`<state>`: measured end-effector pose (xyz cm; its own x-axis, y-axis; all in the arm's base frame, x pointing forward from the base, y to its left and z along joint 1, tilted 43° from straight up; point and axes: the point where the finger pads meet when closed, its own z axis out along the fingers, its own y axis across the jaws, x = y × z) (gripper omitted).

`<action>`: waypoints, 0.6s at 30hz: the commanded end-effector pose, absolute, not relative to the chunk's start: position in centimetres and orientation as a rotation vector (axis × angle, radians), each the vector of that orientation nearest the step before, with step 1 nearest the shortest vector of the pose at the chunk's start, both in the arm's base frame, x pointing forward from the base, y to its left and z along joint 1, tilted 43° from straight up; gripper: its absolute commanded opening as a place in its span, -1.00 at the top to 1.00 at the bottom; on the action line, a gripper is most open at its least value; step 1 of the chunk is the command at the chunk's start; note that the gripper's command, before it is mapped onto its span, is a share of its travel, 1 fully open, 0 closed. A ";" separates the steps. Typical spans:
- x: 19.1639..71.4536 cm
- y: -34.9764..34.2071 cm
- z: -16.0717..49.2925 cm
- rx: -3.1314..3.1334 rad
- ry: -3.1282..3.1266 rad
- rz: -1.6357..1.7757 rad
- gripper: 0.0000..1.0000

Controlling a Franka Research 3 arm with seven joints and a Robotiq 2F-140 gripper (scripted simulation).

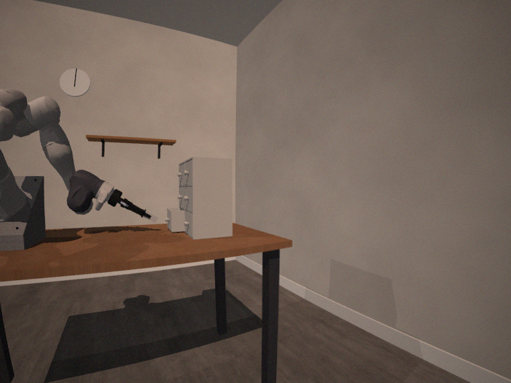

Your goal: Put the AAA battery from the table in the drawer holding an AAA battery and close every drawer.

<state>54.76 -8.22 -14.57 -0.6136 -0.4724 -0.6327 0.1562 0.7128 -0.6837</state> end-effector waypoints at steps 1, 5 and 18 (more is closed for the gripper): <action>55.0 -8.2 -14.5 -0.249 2.044 -0.918 1.00; 55.1 -8.2 -14.5 -0.249 2.044 -0.918 1.00; 56.4 -8.5 -14.5 -0.249 2.044 -0.918 1.00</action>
<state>55.96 -8.57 -14.48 -0.6121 -0.4646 -0.6399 0.1650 0.7164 -0.6779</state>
